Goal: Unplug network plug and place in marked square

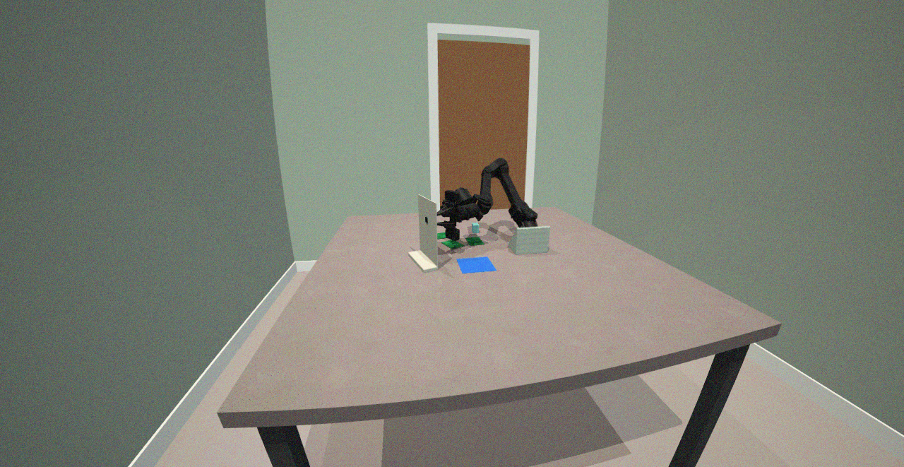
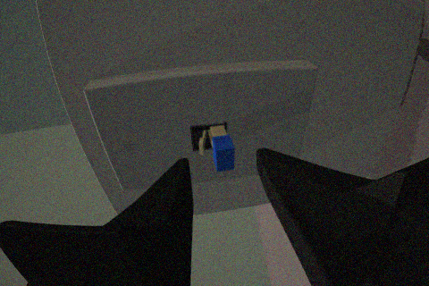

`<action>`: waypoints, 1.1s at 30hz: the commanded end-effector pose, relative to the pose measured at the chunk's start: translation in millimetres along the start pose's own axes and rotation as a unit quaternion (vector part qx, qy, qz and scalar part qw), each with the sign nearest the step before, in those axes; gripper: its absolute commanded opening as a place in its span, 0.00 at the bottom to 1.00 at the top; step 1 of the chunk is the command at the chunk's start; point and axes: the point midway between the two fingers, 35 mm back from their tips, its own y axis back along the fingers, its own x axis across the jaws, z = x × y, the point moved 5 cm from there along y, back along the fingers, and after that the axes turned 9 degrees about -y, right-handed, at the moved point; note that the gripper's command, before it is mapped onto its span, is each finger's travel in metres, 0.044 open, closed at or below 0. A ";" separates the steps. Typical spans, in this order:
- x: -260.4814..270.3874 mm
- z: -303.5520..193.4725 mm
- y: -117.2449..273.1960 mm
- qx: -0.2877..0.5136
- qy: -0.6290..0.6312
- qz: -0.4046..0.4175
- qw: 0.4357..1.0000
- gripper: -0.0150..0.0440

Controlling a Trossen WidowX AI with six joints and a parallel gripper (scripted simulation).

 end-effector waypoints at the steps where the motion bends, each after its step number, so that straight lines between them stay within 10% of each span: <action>1: 1.3 2.9 -6.0 -0.004 -0.001 0.002 1.000 0.52; 33: 1.0 3.8 -11.7 -0.004 -0.001 0.002 1.000 0.25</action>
